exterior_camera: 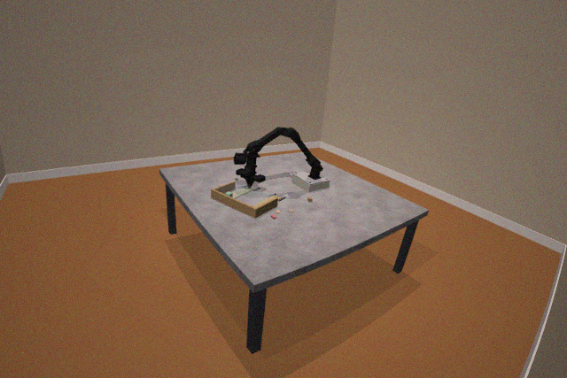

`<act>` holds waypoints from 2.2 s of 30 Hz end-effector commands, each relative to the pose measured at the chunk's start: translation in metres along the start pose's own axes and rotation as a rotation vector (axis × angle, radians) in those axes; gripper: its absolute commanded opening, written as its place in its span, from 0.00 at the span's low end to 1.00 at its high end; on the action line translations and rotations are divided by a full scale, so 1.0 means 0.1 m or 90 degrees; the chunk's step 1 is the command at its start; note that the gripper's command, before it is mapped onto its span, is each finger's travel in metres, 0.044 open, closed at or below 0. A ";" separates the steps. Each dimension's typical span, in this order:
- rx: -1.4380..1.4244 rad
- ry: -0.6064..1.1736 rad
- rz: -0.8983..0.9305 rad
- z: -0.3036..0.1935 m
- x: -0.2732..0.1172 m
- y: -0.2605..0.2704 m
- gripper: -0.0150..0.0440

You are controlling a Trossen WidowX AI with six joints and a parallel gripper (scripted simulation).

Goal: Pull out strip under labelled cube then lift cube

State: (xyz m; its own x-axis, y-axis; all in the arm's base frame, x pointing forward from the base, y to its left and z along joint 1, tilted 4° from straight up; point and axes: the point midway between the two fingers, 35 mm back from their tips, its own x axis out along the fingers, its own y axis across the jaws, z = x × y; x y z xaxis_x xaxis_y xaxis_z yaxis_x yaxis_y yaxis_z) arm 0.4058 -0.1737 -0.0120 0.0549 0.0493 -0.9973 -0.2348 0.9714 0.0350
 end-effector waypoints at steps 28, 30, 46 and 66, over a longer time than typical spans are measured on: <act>0.003 0.004 -0.001 -0.24 0.06 -0.01 0.25; 0.003 0.004 -0.001 -0.27 0.06 0.00 0.25; 0.003 0.005 -0.001 -0.52 0.07 0.00 0.25; 0.003 0.007 -0.001 -0.82 0.08 0.01 0.25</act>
State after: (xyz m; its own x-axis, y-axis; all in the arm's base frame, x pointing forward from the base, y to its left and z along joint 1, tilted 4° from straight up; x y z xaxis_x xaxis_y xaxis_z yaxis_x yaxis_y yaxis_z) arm 0.3370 -0.1895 -0.0185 0.0685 0.0411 -0.9968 -0.2371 0.9712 0.0237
